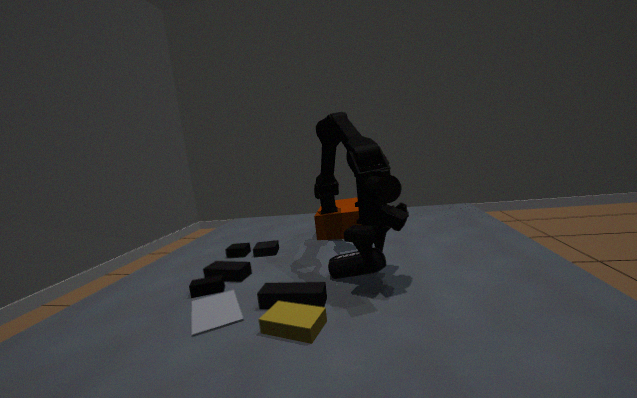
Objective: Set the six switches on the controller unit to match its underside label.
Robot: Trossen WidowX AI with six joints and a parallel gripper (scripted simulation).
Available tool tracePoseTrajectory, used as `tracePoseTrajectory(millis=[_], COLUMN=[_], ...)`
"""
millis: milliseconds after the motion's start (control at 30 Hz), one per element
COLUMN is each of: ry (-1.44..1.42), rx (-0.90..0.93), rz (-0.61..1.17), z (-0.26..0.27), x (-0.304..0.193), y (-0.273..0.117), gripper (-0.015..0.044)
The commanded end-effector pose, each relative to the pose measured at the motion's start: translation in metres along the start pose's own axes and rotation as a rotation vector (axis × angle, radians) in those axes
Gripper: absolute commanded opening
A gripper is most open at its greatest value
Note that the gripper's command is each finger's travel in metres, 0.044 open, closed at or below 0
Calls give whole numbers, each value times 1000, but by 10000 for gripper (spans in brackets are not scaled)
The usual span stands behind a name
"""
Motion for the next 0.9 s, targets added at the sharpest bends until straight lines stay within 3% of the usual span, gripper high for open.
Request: tracePoseTrajectory(millis=[0,867], ry=[-2,-2], rx=[-2,-2], rz=[3,4], z=[1,3], x=[-4,-16], y=[-7,-24], gripper=[336,336])
Point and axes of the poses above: the point midway between the two fingers, 35 mm back from their tips, its own y axis out along the fingers, its own z axis across the jaws, x = y × z, the point moved 10 cm from there along -y, back along the fingers, and after that the axes turned 10 degrees about -y, right-handed, at the moved point
